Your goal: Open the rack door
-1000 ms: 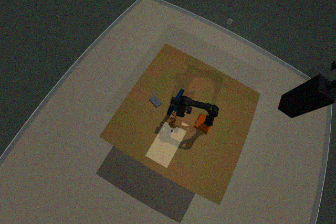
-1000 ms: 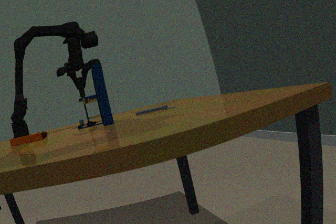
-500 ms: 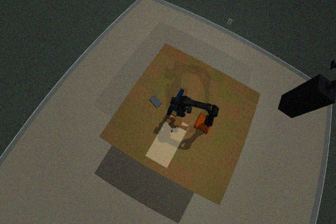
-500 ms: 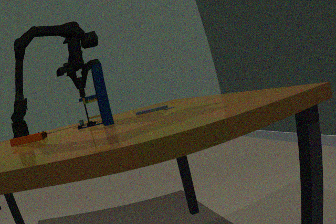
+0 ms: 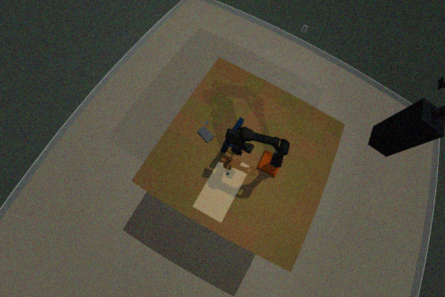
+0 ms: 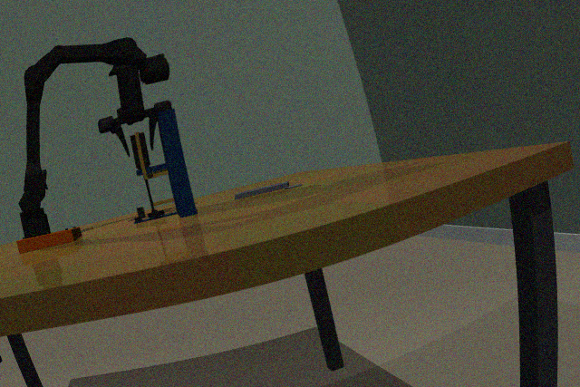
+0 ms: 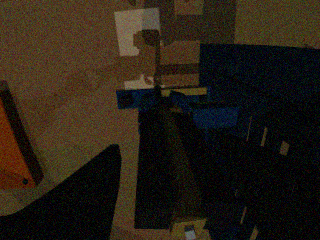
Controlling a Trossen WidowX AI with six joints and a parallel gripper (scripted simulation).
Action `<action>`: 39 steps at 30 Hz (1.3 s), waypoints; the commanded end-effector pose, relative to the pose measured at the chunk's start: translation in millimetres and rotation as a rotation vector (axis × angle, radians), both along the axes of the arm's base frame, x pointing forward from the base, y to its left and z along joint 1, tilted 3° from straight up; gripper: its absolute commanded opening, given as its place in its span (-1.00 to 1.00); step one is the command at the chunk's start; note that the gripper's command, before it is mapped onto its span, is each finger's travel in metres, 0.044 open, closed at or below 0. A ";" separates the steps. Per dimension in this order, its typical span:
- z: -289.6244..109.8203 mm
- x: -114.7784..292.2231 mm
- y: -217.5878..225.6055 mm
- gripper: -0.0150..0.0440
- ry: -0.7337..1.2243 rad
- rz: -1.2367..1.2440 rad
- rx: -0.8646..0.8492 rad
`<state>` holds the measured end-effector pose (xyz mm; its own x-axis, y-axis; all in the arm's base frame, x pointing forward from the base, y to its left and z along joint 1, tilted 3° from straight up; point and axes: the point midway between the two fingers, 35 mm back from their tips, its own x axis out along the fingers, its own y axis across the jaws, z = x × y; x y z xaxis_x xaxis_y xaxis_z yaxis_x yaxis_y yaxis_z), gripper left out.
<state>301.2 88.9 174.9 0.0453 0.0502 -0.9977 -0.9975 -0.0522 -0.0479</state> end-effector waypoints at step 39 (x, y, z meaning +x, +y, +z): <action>-0.5 0.1 -0.4 0.46 0.102 -2.081 0.092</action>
